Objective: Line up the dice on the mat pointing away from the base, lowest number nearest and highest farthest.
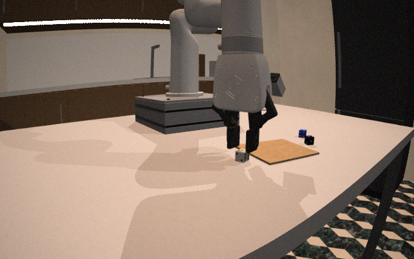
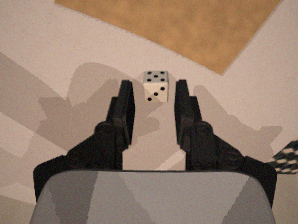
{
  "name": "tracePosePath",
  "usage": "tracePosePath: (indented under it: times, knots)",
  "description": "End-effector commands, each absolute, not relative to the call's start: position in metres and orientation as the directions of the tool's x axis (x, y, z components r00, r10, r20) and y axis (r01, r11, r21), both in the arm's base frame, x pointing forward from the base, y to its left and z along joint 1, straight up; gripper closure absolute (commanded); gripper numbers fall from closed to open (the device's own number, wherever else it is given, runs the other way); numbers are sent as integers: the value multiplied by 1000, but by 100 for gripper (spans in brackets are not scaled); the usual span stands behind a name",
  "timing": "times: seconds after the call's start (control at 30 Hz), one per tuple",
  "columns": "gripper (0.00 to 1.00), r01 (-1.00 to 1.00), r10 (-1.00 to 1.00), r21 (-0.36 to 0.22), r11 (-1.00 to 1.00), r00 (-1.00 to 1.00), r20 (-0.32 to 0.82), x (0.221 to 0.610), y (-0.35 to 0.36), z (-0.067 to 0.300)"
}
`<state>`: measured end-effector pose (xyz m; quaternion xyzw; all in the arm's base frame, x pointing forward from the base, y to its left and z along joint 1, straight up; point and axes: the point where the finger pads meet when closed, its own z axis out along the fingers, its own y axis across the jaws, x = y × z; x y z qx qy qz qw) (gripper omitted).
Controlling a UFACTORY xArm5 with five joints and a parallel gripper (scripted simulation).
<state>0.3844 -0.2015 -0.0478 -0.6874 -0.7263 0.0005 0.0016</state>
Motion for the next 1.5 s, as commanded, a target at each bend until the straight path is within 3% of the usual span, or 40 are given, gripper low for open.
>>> tracePosePath:
  times: [0.0,1.47]
  knots:
    - [64,998,998,0,55,-55,0,385,-202,-52]
    - [64,998,998,0,55,-55,0,385,-202,-67]
